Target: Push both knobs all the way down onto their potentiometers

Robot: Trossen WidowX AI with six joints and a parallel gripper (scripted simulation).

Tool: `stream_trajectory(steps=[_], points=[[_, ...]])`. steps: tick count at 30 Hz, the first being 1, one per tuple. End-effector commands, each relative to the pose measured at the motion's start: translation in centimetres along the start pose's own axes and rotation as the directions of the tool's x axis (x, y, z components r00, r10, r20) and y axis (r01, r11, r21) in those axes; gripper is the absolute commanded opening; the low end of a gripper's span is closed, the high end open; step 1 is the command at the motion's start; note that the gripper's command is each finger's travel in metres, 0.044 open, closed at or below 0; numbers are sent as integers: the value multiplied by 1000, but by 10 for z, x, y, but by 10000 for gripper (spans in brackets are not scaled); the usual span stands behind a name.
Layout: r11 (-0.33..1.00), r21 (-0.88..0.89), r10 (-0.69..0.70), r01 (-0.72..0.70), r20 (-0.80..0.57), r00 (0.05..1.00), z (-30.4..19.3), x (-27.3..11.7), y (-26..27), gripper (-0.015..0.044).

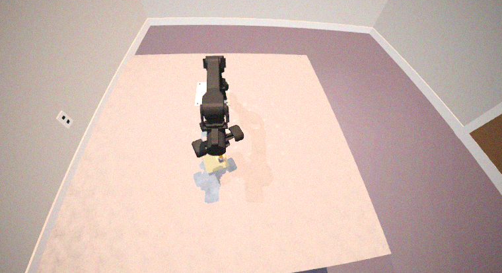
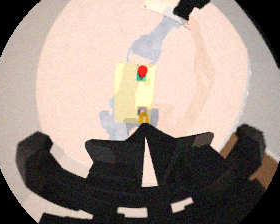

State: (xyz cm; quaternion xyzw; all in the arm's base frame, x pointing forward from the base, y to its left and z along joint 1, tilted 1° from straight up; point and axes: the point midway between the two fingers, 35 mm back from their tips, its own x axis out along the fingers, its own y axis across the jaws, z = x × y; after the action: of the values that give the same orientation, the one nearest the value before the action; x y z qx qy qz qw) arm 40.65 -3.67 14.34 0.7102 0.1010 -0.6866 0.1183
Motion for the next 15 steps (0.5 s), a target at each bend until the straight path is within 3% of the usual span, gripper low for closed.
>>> stream_trajectory(steps=[1, 15], points=[[1000, 4, -1, 1, 0, 1000, 0, 6, 0, 0], [1000, 4, -1, 1, 0, 1000, 0, 11, 0, 0]])
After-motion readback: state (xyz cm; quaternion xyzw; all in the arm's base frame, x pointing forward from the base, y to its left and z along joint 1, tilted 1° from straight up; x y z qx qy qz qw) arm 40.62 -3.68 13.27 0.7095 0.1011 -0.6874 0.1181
